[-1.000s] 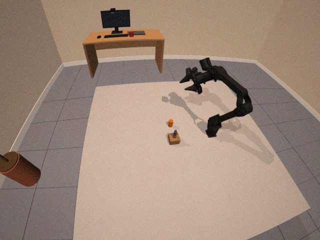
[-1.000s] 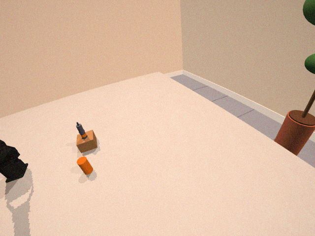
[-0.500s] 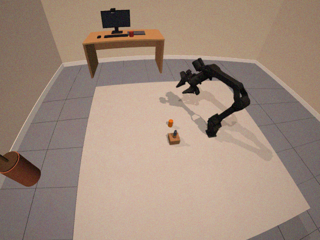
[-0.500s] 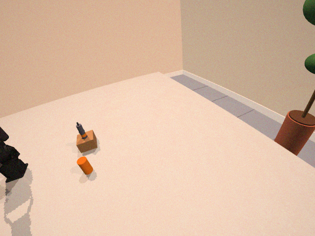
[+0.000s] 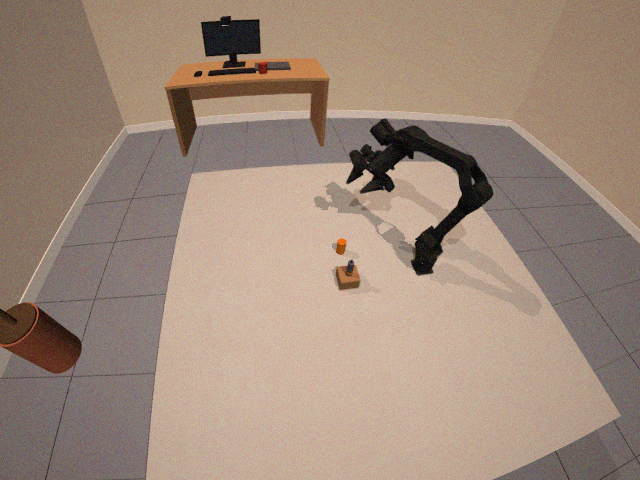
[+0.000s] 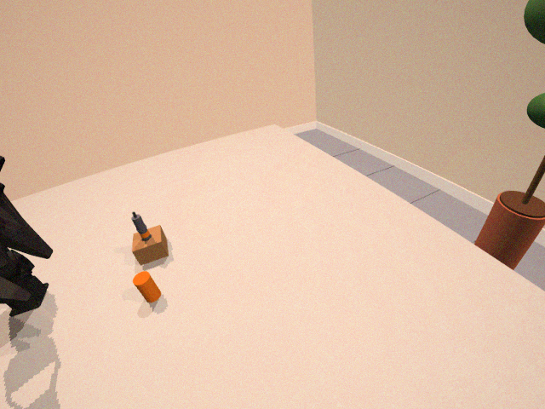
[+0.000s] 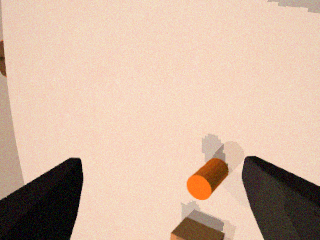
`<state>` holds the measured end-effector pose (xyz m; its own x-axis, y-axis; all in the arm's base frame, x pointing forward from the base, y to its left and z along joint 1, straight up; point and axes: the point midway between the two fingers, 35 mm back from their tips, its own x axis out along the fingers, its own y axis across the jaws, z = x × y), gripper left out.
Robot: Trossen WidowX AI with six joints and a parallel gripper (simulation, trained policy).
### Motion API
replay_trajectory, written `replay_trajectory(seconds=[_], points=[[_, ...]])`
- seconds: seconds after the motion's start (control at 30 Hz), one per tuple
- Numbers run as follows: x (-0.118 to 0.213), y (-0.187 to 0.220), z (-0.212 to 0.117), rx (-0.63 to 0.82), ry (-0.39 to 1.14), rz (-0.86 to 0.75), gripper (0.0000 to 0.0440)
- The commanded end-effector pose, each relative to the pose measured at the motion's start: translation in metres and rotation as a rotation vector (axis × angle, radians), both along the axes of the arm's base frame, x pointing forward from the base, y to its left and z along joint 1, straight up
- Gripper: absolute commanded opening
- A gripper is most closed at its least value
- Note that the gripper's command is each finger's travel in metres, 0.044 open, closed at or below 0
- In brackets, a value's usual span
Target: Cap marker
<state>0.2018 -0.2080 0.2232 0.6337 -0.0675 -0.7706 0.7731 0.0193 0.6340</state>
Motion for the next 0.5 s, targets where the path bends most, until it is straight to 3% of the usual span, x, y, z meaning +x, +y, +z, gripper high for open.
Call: replay_trajectory(seconds=[0.0, 0.47], points=[[0.004, -0.001, -0.004, 0.002, 0.029, 0.025, 0.0315], [0.018, 0.000, -0.024, 0.038, 0.134, 0.100, 0.0315]])
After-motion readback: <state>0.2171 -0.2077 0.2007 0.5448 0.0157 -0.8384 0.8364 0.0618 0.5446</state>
